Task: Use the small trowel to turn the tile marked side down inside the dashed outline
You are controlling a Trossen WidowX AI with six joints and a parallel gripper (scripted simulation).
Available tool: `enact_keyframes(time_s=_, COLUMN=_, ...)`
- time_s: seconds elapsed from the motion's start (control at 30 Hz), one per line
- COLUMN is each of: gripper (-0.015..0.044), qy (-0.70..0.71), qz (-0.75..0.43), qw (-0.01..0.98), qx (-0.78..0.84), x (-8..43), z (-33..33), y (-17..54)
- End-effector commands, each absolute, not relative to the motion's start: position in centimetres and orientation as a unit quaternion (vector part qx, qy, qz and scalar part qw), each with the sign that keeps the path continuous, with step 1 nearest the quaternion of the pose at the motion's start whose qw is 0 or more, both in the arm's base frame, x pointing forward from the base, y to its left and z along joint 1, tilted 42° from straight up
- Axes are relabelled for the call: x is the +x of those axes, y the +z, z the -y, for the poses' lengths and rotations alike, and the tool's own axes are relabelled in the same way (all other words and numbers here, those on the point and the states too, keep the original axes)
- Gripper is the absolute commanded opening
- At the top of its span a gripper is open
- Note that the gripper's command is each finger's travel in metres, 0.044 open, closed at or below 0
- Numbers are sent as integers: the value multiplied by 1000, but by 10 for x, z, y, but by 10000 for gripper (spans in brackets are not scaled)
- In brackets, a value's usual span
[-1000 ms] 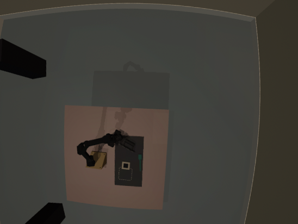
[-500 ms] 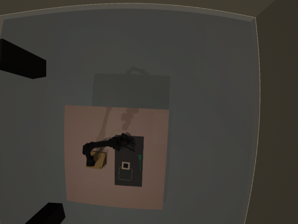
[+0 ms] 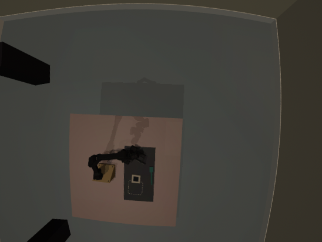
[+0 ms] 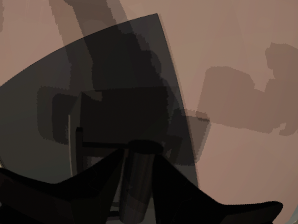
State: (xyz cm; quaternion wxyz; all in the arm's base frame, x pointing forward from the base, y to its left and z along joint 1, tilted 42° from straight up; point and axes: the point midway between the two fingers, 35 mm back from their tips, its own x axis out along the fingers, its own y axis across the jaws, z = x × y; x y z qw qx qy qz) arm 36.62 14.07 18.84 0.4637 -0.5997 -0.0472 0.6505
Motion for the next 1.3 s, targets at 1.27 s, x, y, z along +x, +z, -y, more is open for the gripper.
enact_keyframes(time_s=1.27, gripper=100, qy=650, qz=48, qw=463, qx=-601, x=324, z=-101, y=133)
